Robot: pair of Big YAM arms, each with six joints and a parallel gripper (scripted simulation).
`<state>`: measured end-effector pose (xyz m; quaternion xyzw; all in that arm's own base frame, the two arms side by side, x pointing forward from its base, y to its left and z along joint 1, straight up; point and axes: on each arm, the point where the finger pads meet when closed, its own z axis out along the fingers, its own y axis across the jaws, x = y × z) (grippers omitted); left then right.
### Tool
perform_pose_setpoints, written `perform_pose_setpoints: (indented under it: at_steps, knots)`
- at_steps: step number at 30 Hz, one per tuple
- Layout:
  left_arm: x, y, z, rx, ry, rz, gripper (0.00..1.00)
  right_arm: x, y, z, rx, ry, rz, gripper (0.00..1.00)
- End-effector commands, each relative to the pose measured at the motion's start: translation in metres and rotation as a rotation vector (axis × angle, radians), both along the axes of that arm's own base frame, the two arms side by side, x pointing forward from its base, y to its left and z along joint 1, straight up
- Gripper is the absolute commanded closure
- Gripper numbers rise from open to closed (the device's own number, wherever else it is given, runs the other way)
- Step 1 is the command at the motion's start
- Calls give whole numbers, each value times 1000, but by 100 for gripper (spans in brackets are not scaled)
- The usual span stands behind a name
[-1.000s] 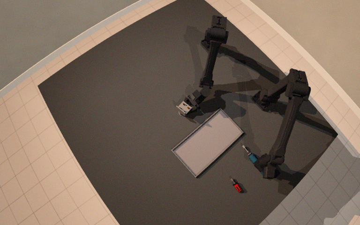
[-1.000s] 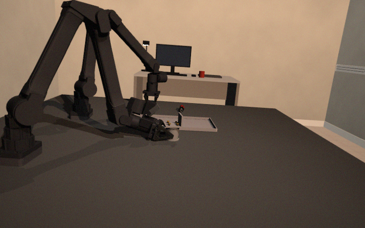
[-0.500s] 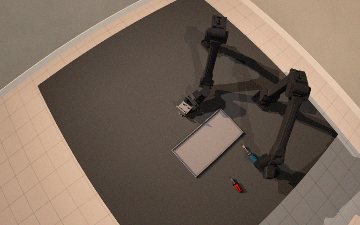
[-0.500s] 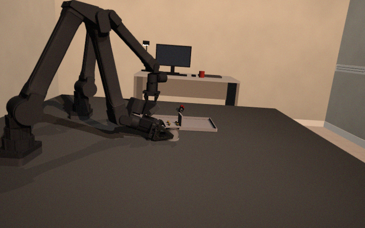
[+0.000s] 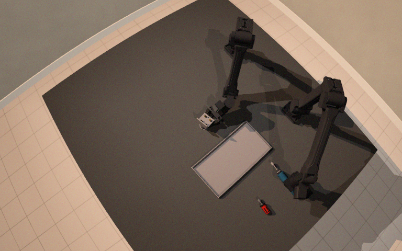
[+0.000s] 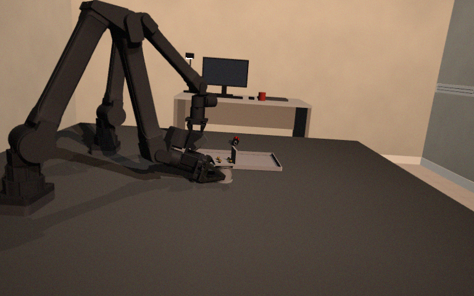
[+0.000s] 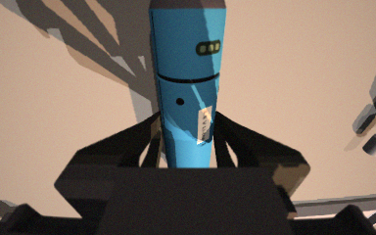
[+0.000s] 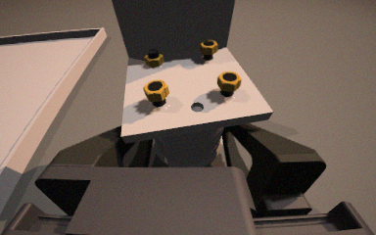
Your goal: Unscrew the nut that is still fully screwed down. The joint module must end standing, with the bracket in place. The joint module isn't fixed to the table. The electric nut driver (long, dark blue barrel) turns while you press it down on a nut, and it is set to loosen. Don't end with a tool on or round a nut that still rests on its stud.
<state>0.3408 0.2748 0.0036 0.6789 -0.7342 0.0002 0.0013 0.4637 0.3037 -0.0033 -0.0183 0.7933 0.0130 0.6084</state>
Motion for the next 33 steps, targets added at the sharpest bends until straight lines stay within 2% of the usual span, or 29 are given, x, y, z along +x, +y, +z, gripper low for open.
perform_pose_setpoints:
  at_steps: [1,8,9,11,33]
  knots:
    - [11,10,10,24,-31,-1,58,6,4,9,19,-18,0,41]
    - [11,10,10,24,-31,-1,58,6,4,9,19,-18,0,41]
    - [16,17,22,47,-61,-3,58,6,4,9,19,-18,0,41]
    - [18,19,31,44,-57,-3,58,6,4,9,19,-18,0,41]
    - [17,18,61,45,-58,-3,58,6,4,9,19,-18,0,41]
